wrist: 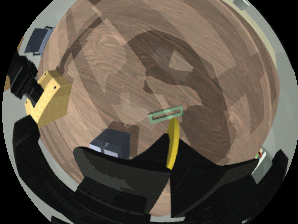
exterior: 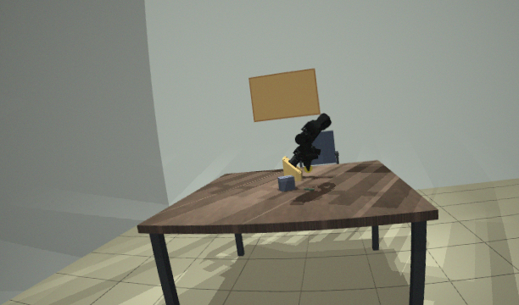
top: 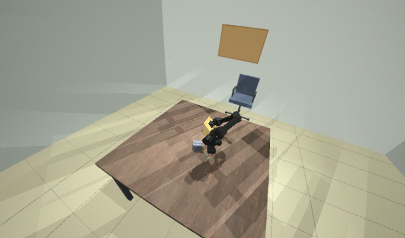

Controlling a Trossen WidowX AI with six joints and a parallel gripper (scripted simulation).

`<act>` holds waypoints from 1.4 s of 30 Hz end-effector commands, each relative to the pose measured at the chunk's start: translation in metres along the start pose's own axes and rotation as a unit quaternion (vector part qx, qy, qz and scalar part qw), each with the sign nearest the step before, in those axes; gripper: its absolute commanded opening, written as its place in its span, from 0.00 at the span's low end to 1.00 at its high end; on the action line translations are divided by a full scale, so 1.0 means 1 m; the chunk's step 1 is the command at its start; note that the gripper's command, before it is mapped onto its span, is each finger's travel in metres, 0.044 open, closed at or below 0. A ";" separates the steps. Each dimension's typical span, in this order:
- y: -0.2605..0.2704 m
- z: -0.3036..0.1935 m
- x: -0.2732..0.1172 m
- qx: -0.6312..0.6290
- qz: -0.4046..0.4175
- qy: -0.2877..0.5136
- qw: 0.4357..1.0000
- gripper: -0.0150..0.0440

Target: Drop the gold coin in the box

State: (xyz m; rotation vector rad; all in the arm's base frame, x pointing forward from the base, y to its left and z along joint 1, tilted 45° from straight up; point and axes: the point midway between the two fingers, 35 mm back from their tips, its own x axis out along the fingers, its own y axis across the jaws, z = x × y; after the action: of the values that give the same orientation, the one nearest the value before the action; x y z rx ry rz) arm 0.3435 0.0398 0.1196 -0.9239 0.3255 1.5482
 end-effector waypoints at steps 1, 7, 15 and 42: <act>0.005 -0.008 0.001 0.001 0.003 0.002 1.000 0.25; 0.014 -0.022 0.000 0.001 0.003 0.004 1.000 0.25; 0.025 -0.039 0.000 0.001 0.004 0.006 1.000 0.25; 0.074 -0.090 0.000 0.001 0.005 0.006 1.000 0.25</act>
State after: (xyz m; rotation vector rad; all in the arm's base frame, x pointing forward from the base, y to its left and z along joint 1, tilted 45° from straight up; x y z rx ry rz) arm 0.3119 -0.0346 0.0458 -0.9330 0.3353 1.5440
